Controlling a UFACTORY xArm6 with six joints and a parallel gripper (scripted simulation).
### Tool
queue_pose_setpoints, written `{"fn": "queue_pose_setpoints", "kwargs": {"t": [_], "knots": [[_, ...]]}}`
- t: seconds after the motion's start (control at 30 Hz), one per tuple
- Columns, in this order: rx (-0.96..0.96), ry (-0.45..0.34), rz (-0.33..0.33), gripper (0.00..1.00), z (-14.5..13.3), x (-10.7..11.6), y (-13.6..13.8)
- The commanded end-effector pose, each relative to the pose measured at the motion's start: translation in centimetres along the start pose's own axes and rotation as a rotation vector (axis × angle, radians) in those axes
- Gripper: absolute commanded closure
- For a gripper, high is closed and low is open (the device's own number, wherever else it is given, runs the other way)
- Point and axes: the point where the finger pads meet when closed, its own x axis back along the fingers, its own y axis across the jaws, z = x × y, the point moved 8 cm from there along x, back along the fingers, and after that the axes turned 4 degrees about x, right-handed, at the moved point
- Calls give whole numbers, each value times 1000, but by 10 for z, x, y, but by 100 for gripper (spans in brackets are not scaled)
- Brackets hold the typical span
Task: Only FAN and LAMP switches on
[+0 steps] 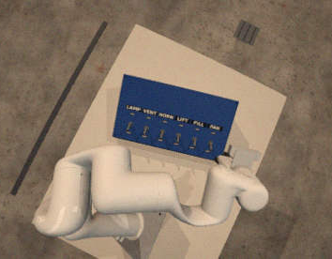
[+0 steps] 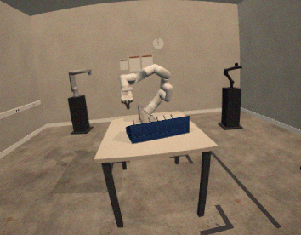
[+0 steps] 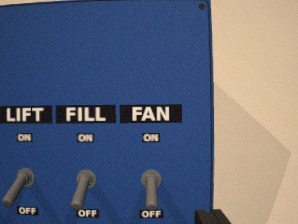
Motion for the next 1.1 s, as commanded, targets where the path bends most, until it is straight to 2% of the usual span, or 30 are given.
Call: {"fn": "queue_pose_setpoints", "kwargs": {"t": [0.0, 0.07, 0.2, 0.27, 1.07], "knots": [[2, 2, -3, 100, 1, 4, 0], [2, 2, -4, 100, -10, 5, -6], [2, 2, -3, 100, -47, 4, -31], [2, 2, -3, 100, -51, 4, -34], [2, 2, -3, 100, -51, 4, -34]]}}
